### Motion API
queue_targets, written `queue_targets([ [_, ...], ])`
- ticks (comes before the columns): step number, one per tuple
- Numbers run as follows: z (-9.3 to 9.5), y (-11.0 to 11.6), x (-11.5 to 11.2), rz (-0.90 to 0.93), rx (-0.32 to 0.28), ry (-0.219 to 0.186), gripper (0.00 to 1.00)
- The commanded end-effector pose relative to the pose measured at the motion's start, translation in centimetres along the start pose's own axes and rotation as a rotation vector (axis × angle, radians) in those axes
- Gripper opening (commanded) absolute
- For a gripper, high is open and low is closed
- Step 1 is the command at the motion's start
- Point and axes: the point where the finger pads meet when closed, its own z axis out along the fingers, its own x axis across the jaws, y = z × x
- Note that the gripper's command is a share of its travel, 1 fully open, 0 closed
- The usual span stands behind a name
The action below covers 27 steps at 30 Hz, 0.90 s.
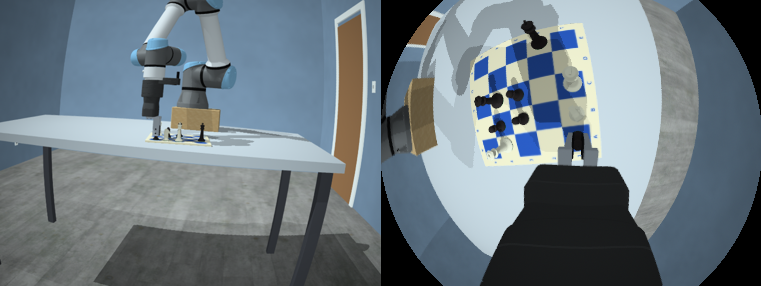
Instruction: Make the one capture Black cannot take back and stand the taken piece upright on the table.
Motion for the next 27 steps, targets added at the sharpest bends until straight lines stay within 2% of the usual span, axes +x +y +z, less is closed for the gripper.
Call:
queue_targets([
  [1,-0.1,0.0,0.0,0.000,-0.001,0.002,0.00],
  [21,-0.1,0.0,0.0,0.000,-0.001,0.002,0.00],
  [27,-1.8,0.0,0.0,0.000,-0.001,0.002,0.00],
])
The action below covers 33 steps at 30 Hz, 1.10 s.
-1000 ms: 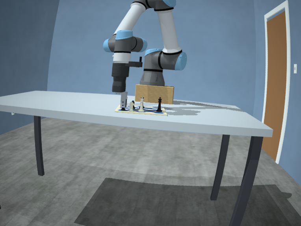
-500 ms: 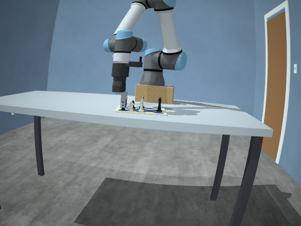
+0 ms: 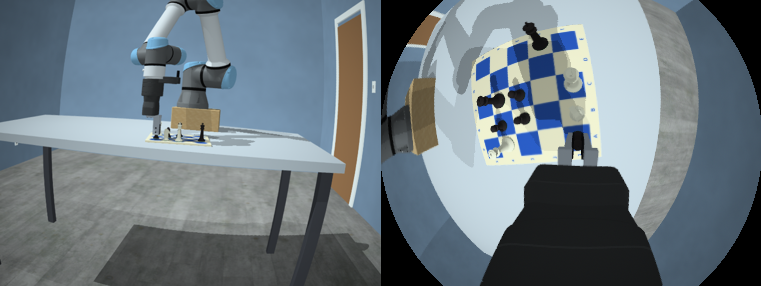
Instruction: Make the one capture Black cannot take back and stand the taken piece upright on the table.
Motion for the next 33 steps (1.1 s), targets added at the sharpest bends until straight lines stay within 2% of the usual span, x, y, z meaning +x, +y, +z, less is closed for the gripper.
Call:
queue_targets([
  [1,-1.9,0.0,0.1,0.000,-0.001,0.003,0.00],
  [5,-4.7,0.0,0.1,0.000,-0.001,0.003,0.00],
  [7,-4.7,0.0,0.1,0.000,-0.001,0.003,0.00],
  [12,-8.1,0.0,0.1,0.000,-0.001,0.003,0.00],
  [15,-9.3,0.0,0.1,0.000,-0.001,0.003,0.00],
  [29,-9.7,-0.1,0.1,0.000,-0.001,0.003,0.00],
  [33,-9.6,-2.1,-0.2,-0.003,-0.001,0.003,0.00],
])
